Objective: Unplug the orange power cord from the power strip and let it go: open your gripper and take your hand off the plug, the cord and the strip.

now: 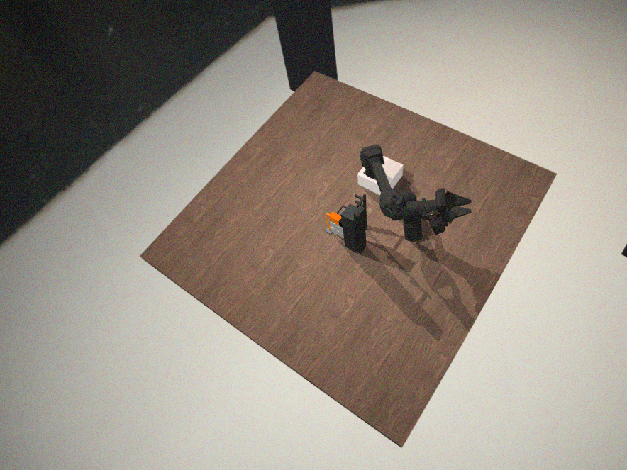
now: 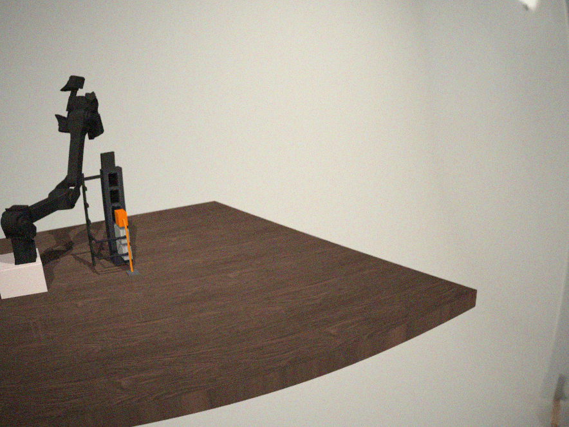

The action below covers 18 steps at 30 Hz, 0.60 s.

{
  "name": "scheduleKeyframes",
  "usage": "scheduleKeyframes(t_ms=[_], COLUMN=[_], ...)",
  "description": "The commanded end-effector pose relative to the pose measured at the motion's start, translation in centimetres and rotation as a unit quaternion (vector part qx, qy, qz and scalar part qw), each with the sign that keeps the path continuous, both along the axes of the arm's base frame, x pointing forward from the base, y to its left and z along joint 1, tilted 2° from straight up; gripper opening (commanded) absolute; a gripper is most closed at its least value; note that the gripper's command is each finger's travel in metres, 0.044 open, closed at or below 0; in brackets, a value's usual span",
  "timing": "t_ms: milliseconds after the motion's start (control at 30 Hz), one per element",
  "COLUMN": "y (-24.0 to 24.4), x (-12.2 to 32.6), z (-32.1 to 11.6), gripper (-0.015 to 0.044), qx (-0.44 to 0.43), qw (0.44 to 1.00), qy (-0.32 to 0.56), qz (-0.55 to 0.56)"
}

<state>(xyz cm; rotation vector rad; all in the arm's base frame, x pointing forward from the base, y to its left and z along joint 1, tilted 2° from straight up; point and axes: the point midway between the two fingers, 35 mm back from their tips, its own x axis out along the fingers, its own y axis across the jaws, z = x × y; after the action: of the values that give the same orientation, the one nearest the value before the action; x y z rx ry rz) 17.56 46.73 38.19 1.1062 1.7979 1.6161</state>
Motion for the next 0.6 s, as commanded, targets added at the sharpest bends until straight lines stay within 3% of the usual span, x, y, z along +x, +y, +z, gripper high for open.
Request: scheduleKeyframes(t_ms=[0,267,567], y=[-0.1,-3.4,-8.1], x=[-0.1,-8.2,-15.6], z=[0.3,9.0,15.3], gripper=[0.0374,0.0164,0.0160], qx=[0.002,0.081,0.188], qw=[1.000,0.996,0.978], qy=[0.000,0.009,0.006], qz=[0.000,0.045,0.088])
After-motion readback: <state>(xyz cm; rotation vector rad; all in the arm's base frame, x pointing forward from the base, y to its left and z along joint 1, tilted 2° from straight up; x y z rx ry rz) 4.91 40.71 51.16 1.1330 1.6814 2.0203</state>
